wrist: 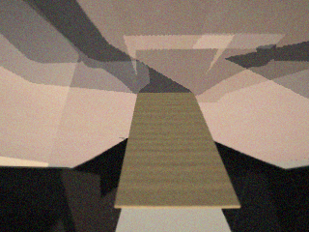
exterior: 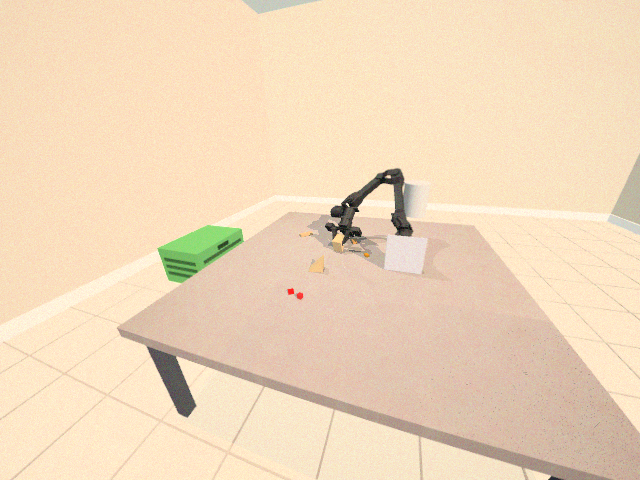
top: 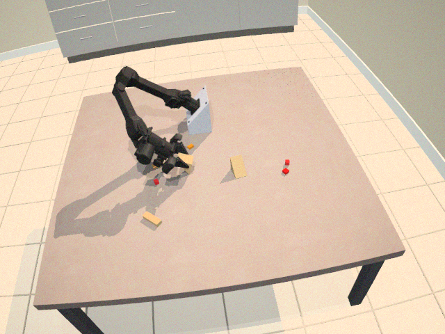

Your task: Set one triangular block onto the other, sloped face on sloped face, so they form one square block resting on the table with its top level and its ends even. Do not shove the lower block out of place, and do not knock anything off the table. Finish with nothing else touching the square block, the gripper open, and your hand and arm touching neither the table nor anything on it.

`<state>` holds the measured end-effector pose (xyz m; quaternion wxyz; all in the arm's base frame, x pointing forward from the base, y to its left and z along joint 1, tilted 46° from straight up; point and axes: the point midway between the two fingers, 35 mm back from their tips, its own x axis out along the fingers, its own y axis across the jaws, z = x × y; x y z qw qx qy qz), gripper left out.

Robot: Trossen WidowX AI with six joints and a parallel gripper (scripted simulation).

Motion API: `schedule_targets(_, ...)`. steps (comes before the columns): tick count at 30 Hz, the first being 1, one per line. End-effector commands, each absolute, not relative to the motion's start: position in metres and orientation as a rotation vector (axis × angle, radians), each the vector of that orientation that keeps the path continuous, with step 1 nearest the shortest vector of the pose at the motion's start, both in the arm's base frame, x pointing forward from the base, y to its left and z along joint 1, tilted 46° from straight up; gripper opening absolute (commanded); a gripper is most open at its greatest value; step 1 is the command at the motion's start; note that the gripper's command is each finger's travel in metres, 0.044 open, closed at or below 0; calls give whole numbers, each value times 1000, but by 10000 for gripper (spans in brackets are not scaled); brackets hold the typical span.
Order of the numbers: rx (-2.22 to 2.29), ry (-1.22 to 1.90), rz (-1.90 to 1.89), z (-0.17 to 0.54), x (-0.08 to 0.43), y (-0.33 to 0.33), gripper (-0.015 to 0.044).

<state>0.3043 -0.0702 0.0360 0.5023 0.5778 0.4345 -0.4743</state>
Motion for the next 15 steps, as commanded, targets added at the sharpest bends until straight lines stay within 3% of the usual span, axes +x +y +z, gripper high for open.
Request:
schedule_targets(1,1387,1044,-1153,35,304,-70,105)
schedule_targets(13,1387,1044,-1153,35,304,-70,420)
schedule_targets(15,1387,1044,-1153,35,304,-70,440)
